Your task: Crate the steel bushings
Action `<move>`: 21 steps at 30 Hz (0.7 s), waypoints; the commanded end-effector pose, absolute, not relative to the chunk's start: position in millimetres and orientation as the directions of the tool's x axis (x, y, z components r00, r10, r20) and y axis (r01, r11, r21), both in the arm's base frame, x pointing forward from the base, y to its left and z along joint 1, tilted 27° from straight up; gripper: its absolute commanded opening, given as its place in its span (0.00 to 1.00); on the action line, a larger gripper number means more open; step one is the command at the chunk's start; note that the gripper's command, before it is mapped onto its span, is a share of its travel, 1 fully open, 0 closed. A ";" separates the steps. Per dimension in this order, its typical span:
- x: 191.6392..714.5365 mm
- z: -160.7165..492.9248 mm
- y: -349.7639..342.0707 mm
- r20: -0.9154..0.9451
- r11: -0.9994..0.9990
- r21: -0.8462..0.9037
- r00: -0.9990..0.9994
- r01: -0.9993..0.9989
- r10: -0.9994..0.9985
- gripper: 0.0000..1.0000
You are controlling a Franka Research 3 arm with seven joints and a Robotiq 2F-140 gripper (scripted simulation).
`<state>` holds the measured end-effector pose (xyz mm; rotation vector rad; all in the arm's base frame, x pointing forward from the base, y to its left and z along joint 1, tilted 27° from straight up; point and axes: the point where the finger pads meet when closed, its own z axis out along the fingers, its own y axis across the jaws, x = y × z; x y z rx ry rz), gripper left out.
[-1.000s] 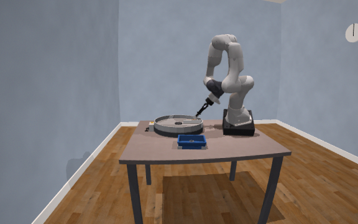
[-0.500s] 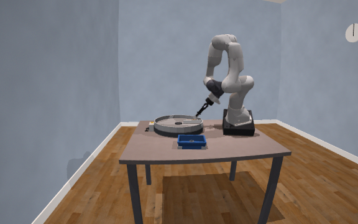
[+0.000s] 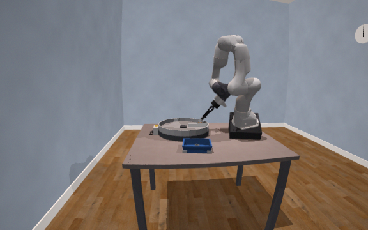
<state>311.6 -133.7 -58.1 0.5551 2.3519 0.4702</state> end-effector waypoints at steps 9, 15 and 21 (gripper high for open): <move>311.4 -58.5 -133.3 -0.526 0.847 0.463 -0.689 0.260 0.499 0.00; 311.3 -58.2 -133.5 -0.526 0.847 0.463 -0.689 0.260 0.499 0.00; 310.4 -46.8 -139.2 -0.526 0.847 0.463 -0.689 0.260 0.499 0.00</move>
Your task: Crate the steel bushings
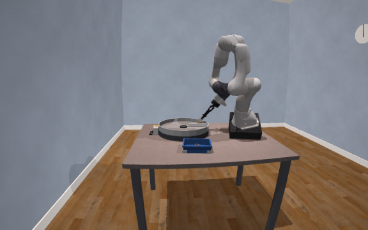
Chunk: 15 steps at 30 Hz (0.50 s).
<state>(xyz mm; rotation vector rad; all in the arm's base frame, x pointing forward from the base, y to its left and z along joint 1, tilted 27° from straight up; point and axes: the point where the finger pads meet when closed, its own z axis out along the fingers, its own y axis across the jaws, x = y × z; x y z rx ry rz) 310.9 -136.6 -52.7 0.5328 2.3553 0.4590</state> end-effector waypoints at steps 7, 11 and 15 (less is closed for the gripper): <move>308.8 -26.3 -149.6 -0.526 0.847 0.463 -0.689 0.260 0.499 0.00; 307.5 -11.1 -157.3 -0.526 0.847 0.463 -0.689 0.260 0.499 0.00; 306.9 -3.3 -161.2 -0.526 0.847 0.463 -0.689 0.260 0.499 0.00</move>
